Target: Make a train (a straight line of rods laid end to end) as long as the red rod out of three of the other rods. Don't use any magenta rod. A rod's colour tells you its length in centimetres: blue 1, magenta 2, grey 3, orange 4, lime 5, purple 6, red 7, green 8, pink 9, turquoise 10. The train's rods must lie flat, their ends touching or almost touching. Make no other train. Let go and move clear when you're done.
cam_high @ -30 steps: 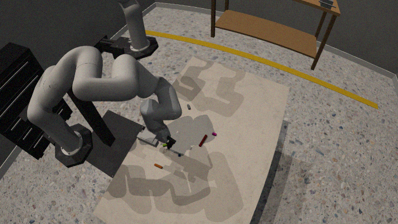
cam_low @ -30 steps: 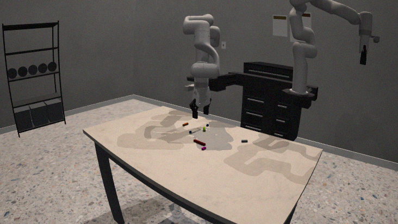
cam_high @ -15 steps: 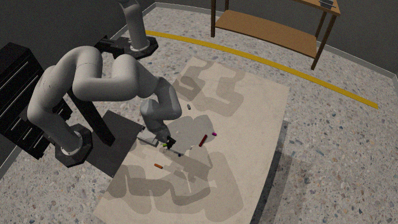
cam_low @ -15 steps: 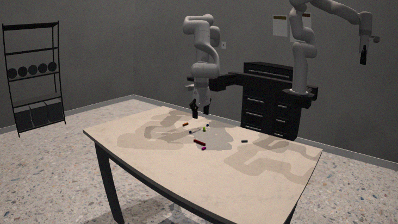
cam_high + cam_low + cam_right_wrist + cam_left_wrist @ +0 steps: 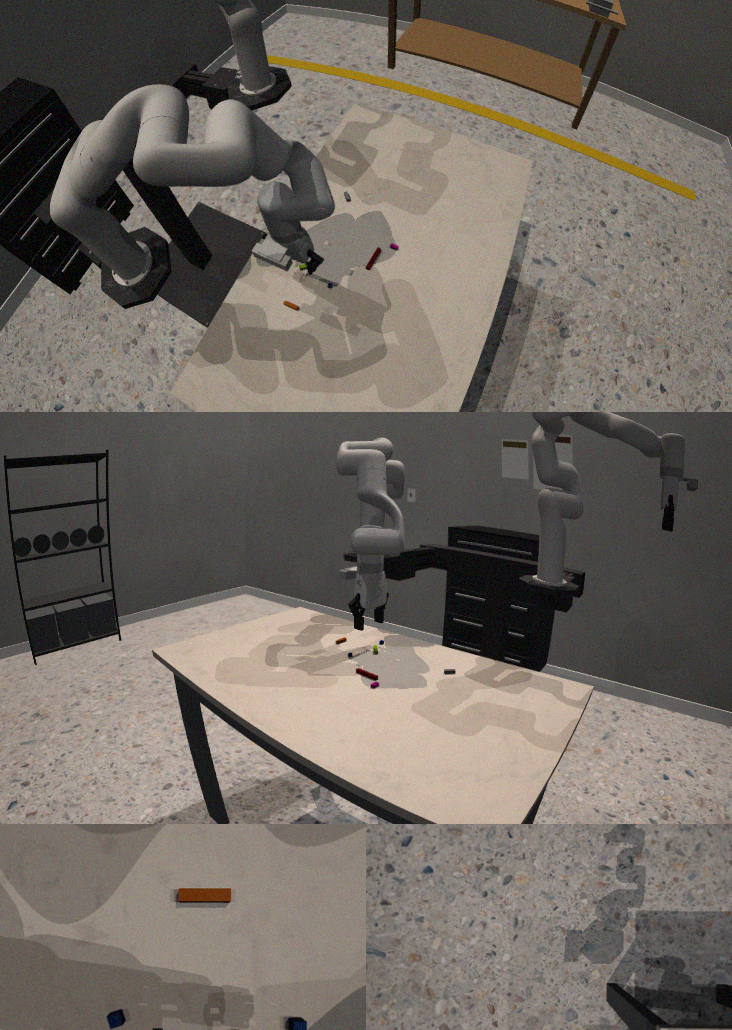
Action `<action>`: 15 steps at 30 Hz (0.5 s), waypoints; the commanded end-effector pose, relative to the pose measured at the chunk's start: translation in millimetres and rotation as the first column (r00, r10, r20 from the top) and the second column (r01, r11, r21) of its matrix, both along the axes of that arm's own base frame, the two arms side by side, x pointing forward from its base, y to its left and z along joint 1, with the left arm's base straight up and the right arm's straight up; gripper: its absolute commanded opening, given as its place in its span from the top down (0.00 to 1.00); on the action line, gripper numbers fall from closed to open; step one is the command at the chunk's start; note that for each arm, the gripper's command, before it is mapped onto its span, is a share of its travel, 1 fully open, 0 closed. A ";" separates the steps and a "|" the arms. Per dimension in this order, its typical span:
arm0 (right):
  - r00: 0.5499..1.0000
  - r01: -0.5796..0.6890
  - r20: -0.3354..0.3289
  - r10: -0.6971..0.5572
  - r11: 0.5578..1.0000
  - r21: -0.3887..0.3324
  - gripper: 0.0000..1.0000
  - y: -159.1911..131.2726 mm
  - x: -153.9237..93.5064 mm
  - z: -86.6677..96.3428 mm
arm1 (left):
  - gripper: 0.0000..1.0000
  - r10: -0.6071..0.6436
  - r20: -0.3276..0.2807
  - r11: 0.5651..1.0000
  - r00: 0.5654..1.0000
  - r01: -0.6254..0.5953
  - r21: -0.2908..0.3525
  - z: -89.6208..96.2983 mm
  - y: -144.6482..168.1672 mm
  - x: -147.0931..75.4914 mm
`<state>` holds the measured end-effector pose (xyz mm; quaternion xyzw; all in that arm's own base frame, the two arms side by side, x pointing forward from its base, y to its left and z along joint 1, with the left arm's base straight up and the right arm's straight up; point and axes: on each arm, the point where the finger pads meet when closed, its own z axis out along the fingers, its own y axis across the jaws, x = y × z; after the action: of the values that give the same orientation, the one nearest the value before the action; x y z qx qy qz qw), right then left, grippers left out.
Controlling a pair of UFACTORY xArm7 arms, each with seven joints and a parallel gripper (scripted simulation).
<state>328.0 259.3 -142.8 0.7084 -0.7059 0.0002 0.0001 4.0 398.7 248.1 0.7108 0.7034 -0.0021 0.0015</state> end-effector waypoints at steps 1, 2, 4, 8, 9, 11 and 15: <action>0.999 -0.049 -0.001 0.049 0.999 0.003 0.00 6.0 -0.3 0.6 | 0.00 0.000 0.001 1.000 1.000 0.000 0.005 1.9 1.3 0.1; 0.997 -0.083 -0.004 0.083 0.997 0.003 0.00 9.3 -1.4 0.1 | 0.00 0.000 0.001 1.000 1.000 0.000 0.005 1.9 1.3 0.1; 0.983 -0.182 -0.012 0.182 0.983 0.006 0.00 19.2 -4.6 -1.1 | 0.00 0.000 0.001 1.000 1.000 0.000 0.005 1.9 1.3 0.1; 0.958 -0.286 -0.019 0.286 0.958 0.009 0.00 29.7 -8.0 -2.4 | 0.00 0.000 0.001 1.000 1.000 0.000 0.005 1.9 1.3 0.1; 0.944 -0.329 -0.021 0.330 0.944 0.011 0.00 34.1 -9.4 -2.8 | 0.00 0.000 0.001 1.000 1.000 0.000 0.005 1.9 1.3 0.1; 0.924 -0.382 -0.024 0.382 0.924 0.014 0.00 39.5 -11.2 -3.4 | 0.00 0.000 0.001 1.000 1.000 0.000 0.005 1.9 1.3 0.1; 0.864 -0.503 -0.028 0.503 0.864 0.021 0.00 52.6 -15.5 -4.5 | 0.00 0.000 0.001 1.000 1.000 0.000 0.005 1.9 1.3 0.1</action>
<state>315.1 298.3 -147.3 0.8329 -0.5534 -0.0085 0.0037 4.0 398.7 248.1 0.7108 0.7034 -0.0020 0.0015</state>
